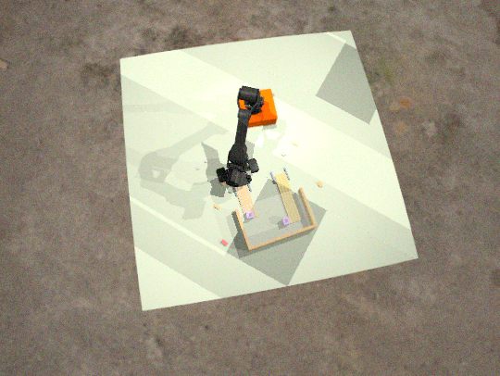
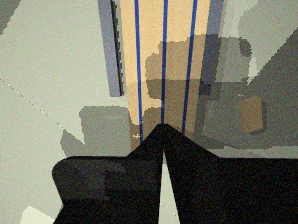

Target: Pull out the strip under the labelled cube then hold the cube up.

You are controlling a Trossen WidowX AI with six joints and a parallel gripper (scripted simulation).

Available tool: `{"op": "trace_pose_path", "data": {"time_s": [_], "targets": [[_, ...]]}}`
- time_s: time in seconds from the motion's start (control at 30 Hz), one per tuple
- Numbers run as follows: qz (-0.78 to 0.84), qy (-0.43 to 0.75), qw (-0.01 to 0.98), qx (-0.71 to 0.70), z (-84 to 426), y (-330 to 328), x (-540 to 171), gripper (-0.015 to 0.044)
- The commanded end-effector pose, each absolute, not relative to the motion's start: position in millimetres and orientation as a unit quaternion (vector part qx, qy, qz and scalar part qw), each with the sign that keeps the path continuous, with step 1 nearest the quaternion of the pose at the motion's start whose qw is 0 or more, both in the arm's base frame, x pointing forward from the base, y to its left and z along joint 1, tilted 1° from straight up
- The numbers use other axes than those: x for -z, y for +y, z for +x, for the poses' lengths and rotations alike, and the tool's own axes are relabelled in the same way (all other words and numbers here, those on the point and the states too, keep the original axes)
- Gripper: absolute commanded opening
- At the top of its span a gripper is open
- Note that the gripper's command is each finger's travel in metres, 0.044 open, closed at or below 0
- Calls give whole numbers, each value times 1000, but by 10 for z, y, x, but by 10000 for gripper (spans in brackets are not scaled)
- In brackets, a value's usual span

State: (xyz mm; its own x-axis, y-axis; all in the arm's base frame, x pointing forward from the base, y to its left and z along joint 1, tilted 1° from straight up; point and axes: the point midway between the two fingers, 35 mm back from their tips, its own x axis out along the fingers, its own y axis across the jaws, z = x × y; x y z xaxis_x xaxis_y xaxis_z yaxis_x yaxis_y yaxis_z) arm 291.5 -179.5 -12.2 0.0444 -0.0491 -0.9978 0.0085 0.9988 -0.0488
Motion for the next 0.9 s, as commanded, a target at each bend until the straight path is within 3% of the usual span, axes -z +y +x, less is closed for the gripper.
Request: {"op": "trace_pose_path", "data": {"time_s": [0.0,0.87], "targets": [[-10,701,713,16,2787,-1774,197,0],[-10,702,712,16,2404,-1779,209,0]]}}
